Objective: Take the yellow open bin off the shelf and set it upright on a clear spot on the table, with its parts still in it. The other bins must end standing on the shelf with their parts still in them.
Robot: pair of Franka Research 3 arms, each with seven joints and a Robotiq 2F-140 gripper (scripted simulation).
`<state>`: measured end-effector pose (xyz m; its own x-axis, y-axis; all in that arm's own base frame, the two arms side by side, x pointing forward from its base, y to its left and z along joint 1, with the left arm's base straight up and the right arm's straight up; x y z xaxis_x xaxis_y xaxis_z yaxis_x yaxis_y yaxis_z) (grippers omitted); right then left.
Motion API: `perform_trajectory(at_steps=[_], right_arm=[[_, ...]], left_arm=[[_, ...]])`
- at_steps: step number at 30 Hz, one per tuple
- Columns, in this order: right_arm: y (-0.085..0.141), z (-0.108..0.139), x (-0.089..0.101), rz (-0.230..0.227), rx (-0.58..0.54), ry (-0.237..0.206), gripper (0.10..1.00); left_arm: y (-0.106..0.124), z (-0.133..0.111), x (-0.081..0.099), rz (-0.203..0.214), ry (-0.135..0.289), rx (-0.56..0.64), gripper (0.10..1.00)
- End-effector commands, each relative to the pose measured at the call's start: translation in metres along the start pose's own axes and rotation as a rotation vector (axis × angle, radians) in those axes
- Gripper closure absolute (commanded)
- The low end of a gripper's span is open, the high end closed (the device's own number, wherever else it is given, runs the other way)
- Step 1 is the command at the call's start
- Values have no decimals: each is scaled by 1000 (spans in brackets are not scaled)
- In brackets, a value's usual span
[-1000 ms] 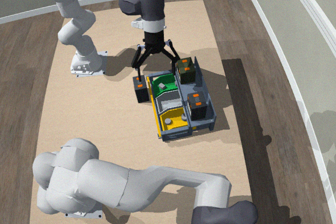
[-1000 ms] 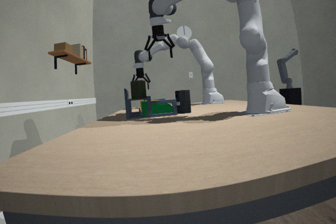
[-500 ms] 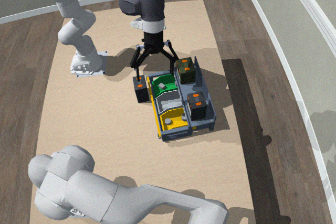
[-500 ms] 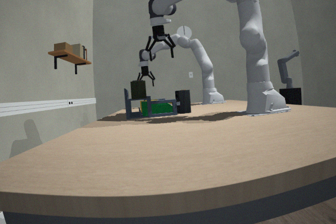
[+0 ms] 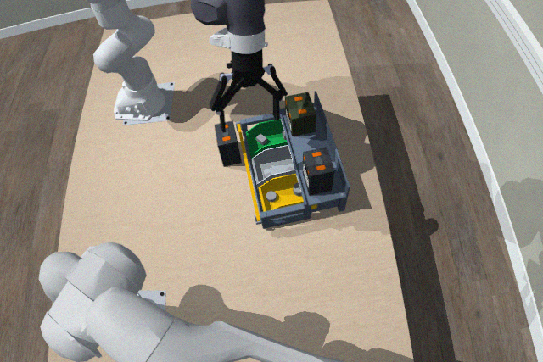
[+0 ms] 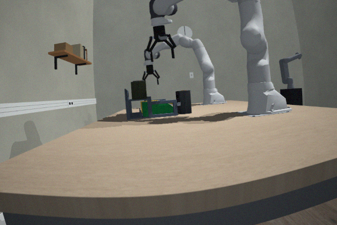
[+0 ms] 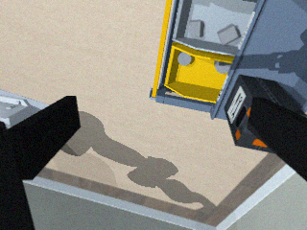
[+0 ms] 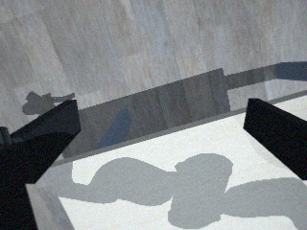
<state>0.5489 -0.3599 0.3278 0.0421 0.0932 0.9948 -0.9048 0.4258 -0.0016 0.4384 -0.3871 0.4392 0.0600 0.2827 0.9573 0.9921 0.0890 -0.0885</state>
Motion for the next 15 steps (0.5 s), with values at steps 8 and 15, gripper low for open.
perform_trajectory(at_steps=[8, 15], right_arm=[[18, 55, 12, -15, -18, -13, 98], [31, 89, 19, -19, -49, -19, 98]], left_arm=[[-2, 1, 2, -30, -8, 187, 98], [-6, 3, 2, -55, -14, 359, 98]])
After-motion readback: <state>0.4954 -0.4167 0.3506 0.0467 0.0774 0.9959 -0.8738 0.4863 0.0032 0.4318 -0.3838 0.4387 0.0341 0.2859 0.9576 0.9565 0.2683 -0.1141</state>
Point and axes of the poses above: on each arm, the point where the finger pads meet when closed, its own x axis back along the fingers, its own y axis across the jaws, z = x × y, the point moved 9 cm from there along x, back along the fingers, and after that the axes turned 11 degrees about -x, right-handed, at the moved point
